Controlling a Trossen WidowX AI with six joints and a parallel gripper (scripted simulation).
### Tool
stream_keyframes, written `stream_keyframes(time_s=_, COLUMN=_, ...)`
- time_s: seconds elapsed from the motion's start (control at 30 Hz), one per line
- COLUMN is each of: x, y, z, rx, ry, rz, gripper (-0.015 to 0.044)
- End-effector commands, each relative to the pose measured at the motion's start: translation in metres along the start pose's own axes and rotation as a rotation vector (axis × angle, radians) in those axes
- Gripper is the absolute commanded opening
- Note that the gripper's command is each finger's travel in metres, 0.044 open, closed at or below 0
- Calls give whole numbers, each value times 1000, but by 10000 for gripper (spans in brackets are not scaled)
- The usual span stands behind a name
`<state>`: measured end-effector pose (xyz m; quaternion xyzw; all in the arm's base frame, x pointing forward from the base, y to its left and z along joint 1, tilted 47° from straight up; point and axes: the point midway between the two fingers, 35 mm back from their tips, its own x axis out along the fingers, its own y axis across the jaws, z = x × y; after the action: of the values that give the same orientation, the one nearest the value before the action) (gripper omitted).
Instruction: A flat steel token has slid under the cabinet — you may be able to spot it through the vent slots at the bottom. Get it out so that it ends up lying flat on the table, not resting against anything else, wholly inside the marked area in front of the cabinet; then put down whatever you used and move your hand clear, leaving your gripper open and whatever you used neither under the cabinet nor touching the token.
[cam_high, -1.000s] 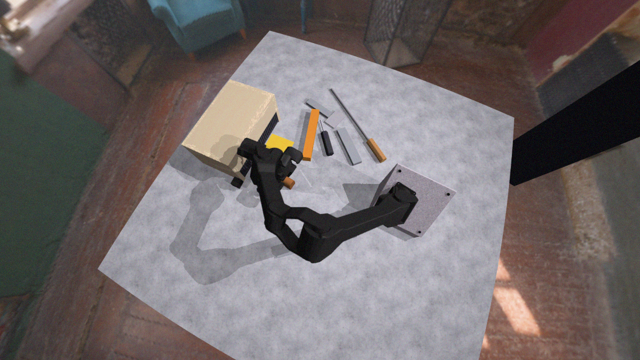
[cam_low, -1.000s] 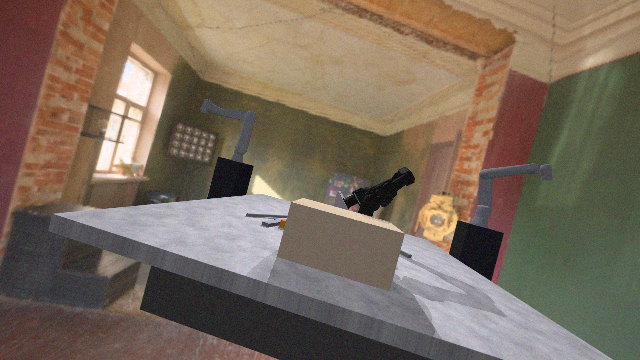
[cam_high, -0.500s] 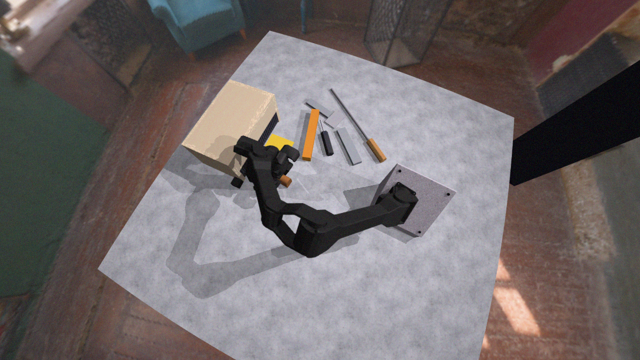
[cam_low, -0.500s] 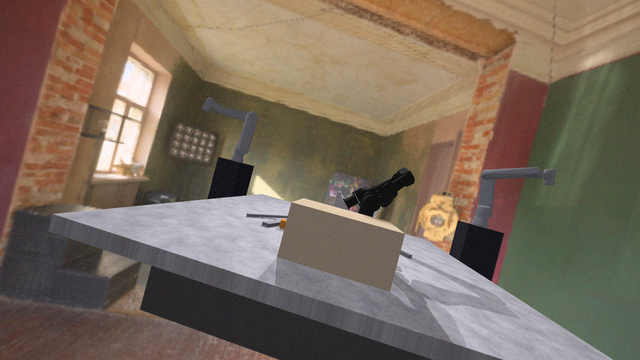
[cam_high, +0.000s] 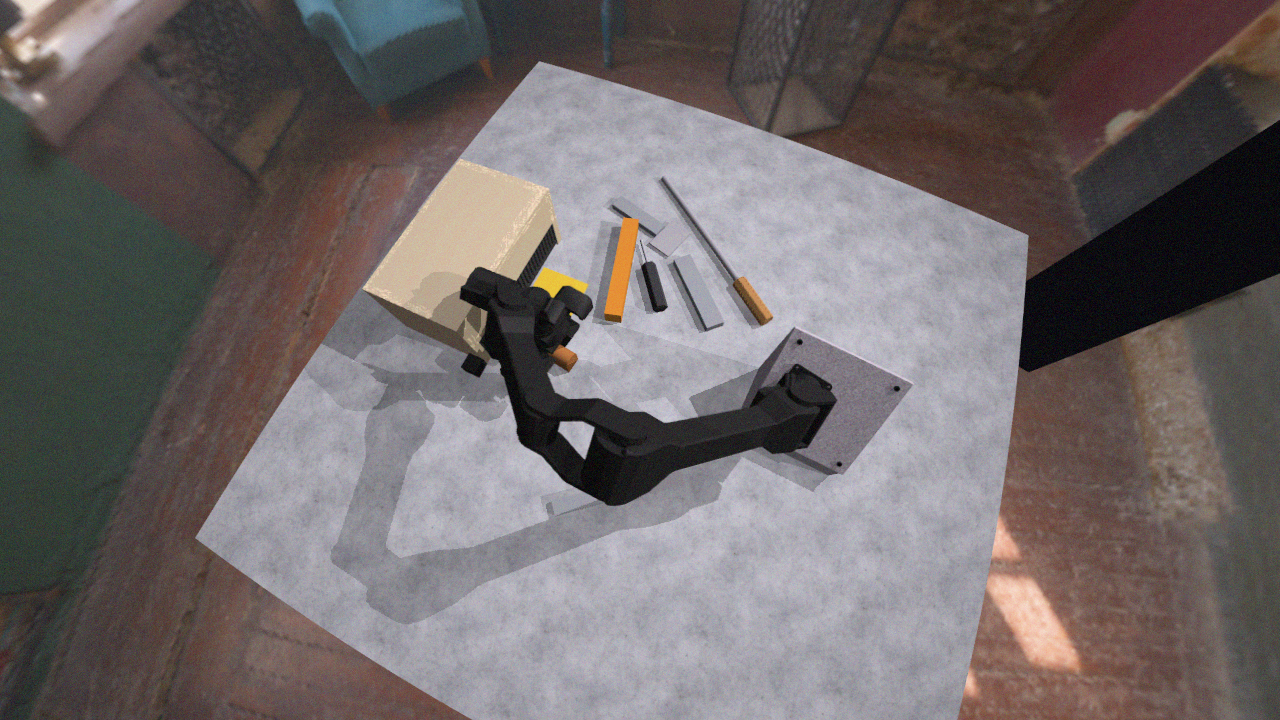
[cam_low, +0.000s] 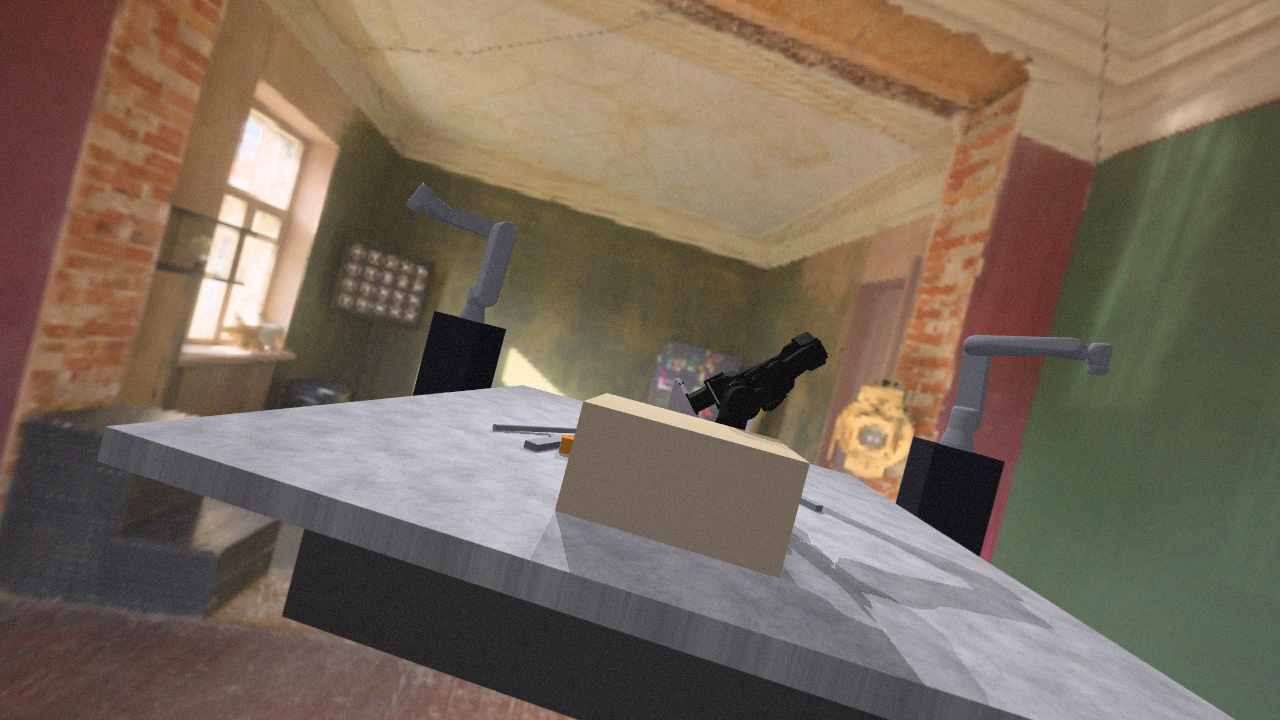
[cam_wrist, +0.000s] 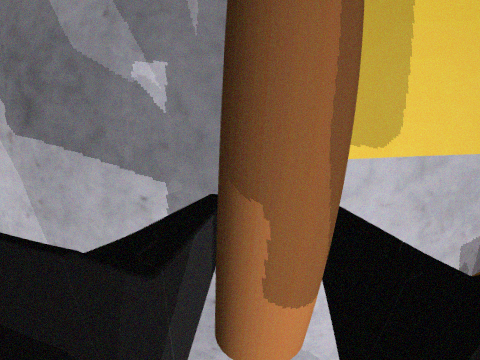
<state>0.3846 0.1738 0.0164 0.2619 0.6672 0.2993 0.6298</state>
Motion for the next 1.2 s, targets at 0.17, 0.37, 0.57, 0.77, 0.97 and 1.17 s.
stream_keyframes(time_s=0.17, x=0, y=0, z=10, rx=-4, ry=-2, rz=4, gripper=0)
stream_keyframes(time_s=0.37, x=1, y=-3, z=12, rx=-4, ry=-2, rz=4, gripper=0)
stream_keyframes(time_s=0.57, x=2, y=-13, z=13, rx=-4, ry=-2, rz=4, gripper=0)
stream_keyframes(time_s=0.77, x=2, y=-20, z=12, rx=-4, ry=-2, rz=3, gripper=0)
stream_keyframes(time_s=0.97, x=2, y=-27, z=12, rx=-4, ry=-2, rz=3, gripper=0)
stream_keyframes(time_s=1.17, x=2, y=-31, z=12, rx=-4, ry=-2, rz=3, gripper=0)
